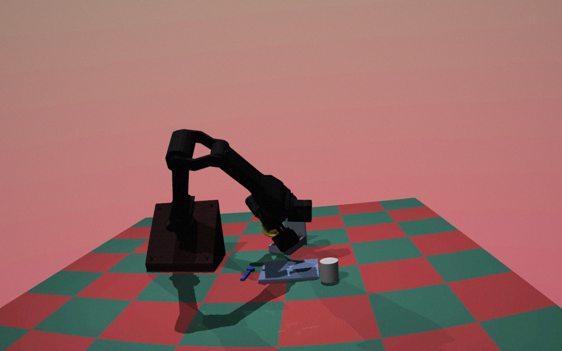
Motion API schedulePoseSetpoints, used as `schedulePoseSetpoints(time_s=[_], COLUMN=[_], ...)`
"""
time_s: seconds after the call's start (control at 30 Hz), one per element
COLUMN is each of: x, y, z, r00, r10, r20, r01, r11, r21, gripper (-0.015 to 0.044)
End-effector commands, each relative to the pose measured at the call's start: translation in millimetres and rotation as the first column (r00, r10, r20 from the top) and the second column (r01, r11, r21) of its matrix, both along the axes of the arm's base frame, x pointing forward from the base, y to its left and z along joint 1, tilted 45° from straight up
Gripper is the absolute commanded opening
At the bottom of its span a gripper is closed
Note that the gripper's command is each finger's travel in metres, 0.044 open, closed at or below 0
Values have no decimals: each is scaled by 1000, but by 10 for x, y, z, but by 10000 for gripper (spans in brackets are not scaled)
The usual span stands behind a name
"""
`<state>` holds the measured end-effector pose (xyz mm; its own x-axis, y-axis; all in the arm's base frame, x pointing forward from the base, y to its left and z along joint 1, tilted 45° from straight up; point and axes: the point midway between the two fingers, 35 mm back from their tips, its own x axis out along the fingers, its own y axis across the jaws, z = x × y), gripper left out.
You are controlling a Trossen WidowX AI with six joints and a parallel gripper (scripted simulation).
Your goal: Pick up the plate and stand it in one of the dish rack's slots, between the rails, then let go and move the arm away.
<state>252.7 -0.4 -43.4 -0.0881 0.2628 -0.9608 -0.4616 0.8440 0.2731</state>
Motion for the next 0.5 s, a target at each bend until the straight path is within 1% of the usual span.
schedulePoseSetpoints(time_s=[0.0, 0.23, 0.47], x=[-12, -6, -2], y=[-25, -87, -153], z=[-15, -31, -27], r00=[996, 966, 900], r10=[58, 154, 238], r20=[66, 209, 366], r01=[-61, -181, -304], r11=[997, 976, 943], r21=[56, 118, 133], gripper=[0, 0, 0])
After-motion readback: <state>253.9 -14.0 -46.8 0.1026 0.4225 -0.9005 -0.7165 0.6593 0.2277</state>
